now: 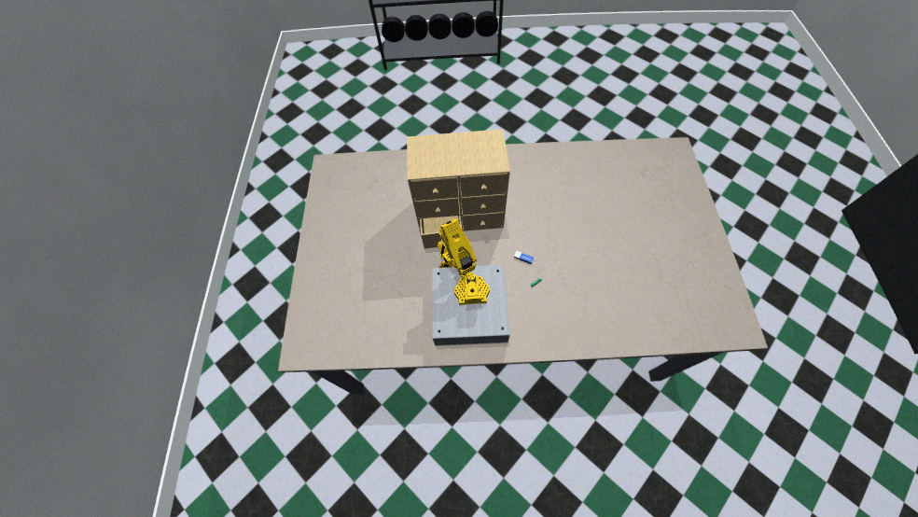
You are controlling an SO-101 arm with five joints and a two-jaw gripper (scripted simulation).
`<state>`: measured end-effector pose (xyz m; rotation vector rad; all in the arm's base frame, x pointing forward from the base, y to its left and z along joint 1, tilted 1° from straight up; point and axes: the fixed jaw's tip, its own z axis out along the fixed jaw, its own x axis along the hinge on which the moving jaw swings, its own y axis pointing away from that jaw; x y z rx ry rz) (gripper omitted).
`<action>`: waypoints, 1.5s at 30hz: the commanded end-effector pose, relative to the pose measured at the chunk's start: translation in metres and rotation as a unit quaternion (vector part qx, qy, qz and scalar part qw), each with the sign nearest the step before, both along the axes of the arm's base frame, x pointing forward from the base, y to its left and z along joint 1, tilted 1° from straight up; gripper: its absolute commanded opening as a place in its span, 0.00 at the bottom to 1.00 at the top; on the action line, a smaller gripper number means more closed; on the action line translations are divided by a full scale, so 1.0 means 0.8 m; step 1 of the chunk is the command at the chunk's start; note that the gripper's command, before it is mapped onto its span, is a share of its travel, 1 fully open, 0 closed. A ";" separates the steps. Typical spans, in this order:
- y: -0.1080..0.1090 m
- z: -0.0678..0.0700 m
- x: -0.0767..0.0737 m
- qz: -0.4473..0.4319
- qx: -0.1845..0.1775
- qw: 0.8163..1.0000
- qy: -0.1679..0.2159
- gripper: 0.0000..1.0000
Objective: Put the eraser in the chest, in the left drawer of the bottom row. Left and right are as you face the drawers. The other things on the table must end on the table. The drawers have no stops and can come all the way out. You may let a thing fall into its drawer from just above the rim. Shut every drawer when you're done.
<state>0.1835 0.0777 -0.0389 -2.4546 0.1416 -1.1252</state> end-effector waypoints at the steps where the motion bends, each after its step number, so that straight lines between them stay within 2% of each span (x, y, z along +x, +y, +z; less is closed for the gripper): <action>1: 0.002 -0.001 -0.010 0.012 -0.003 1.000 0.009 0.00; 5: 0.002 -0.001 -0.010 0.012 -0.003 1.000 0.009 0.00; 37: 0.002 -0.001 -0.010 0.012 -0.003 1.000 0.009 0.21; 45: 0.012 0.004 -0.010 0.029 0.009 1.000 -0.005 0.21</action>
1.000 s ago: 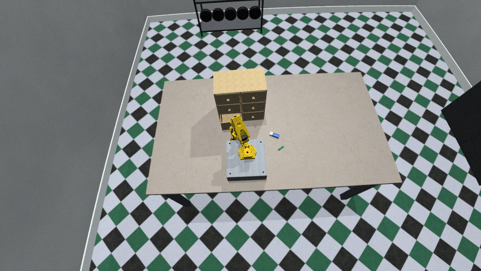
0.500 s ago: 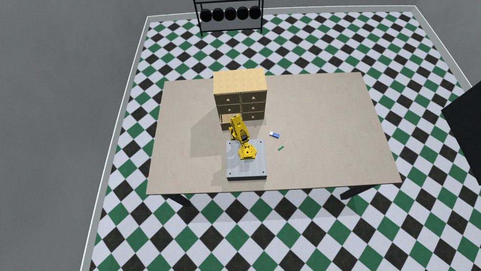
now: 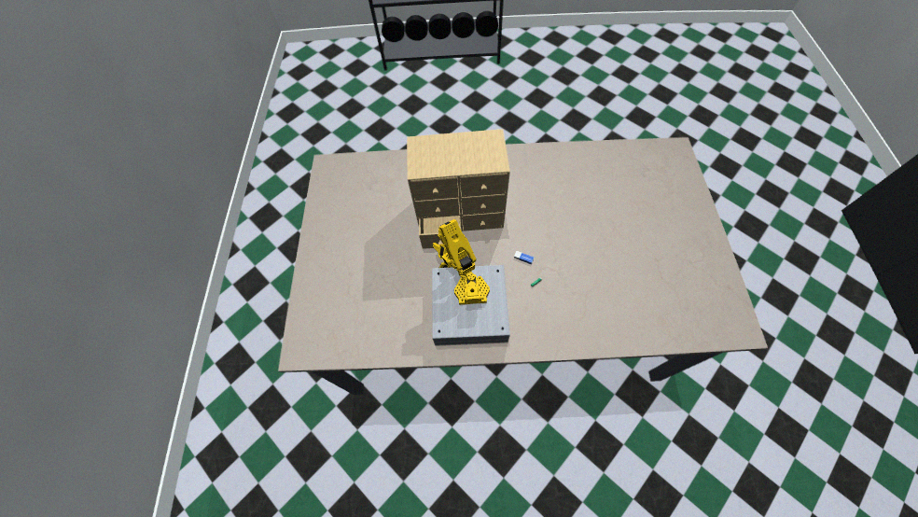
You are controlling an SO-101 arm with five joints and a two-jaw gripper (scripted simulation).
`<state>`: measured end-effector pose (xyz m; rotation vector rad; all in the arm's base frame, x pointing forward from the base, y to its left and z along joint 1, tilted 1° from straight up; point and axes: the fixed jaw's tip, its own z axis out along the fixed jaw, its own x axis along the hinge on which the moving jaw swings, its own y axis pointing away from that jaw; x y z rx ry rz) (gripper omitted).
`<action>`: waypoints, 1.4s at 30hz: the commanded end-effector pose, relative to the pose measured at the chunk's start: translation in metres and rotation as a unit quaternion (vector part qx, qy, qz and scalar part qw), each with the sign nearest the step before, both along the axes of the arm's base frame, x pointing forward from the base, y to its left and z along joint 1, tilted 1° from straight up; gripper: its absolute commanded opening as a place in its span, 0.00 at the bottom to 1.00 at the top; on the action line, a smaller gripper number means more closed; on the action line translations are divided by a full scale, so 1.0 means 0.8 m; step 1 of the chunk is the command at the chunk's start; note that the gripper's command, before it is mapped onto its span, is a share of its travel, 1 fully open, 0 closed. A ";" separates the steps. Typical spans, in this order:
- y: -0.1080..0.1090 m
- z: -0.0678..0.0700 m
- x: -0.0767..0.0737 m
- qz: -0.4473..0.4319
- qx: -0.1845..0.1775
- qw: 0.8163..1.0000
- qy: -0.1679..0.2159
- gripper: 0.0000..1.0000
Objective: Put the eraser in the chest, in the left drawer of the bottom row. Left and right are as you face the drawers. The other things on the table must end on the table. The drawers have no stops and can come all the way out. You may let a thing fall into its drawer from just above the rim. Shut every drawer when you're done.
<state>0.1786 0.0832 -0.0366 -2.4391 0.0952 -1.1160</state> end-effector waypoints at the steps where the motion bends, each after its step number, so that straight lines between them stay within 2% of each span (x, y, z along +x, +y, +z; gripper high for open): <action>1: 0.007 0.003 -0.004 0.013 0.009 1.000 -0.005 0.21; 18: 0.034 0.020 -0.007 0.056 0.045 0.997 -0.042 0.21; 28: 0.034 0.020 -0.007 0.056 0.045 0.997 -0.042 0.21; 42: 0.042 0.023 0.004 0.081 -0.010 0.996 -0.022 0.21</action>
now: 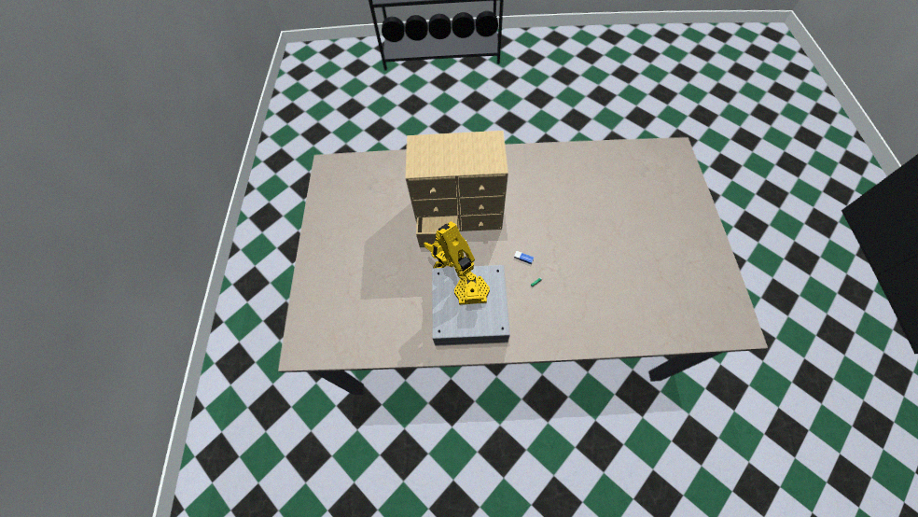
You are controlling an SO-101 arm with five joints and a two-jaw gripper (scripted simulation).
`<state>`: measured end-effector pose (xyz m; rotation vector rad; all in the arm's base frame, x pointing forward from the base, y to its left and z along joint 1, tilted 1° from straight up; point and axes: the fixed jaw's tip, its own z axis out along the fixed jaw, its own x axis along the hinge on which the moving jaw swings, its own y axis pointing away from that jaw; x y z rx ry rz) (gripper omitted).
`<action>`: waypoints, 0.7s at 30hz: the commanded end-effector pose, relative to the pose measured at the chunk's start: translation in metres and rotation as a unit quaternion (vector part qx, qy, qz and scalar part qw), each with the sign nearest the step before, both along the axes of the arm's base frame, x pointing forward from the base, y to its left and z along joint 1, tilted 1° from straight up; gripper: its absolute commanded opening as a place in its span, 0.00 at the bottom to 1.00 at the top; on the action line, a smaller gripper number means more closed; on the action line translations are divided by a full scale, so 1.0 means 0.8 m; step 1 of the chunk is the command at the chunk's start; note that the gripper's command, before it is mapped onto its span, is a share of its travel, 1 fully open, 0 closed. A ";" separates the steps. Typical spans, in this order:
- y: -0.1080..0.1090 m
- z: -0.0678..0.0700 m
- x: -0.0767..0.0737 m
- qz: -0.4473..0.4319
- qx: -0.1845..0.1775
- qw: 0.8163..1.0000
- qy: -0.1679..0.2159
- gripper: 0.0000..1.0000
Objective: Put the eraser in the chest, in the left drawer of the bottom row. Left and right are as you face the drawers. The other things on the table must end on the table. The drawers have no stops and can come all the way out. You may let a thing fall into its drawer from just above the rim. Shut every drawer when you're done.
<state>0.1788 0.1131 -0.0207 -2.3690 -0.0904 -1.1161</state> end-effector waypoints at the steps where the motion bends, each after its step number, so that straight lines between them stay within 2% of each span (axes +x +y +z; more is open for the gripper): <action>1: 0.005 0.003 0.004 0.012 -0.017 1.000 0.006 0.21; 21: 0.009 0.016 0.007 0.043 -0.079 0.996 0.026 0.21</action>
